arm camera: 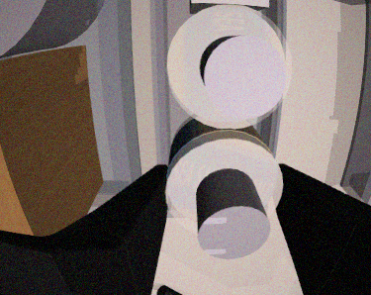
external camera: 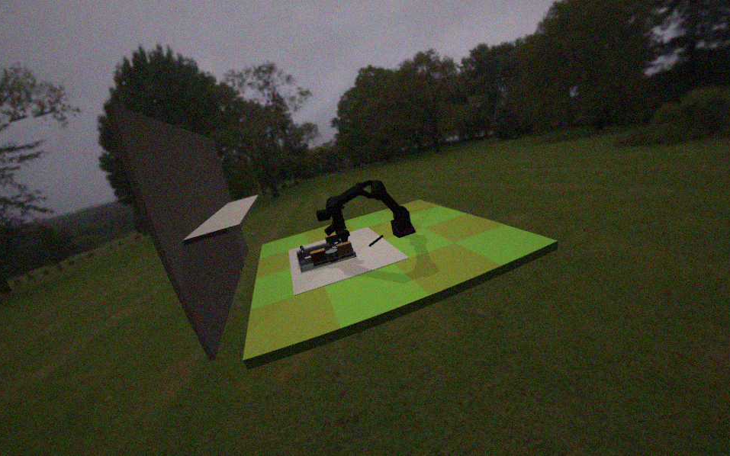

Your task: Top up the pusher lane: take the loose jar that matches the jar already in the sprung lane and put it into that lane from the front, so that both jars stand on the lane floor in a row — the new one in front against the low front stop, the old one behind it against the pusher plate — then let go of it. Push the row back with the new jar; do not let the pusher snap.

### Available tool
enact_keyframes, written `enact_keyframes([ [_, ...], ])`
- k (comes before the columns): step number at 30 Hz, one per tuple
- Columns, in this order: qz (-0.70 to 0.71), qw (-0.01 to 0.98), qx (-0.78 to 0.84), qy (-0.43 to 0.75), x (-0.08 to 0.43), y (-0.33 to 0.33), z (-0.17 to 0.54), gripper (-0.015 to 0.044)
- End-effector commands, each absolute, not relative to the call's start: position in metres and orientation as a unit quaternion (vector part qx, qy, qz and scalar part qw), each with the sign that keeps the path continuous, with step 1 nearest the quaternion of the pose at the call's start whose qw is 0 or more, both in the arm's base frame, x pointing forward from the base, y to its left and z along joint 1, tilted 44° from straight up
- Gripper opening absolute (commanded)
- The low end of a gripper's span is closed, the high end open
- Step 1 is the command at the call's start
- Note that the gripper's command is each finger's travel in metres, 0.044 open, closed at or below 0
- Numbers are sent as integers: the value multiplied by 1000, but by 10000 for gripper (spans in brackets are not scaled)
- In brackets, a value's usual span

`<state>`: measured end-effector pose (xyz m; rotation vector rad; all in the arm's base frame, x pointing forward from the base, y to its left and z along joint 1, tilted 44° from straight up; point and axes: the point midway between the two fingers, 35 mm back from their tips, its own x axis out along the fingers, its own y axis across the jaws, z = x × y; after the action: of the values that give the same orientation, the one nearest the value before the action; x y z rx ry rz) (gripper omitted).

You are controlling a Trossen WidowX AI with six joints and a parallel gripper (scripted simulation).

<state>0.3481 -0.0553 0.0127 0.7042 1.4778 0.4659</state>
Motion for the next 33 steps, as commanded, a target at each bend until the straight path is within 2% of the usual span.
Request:
enact_keyframes([
  [1, 208, 663, 311, 648, 351, -54, 13, 0],
  [33, 208, 663, 311, 648, 349, -48, 8, 0],
])
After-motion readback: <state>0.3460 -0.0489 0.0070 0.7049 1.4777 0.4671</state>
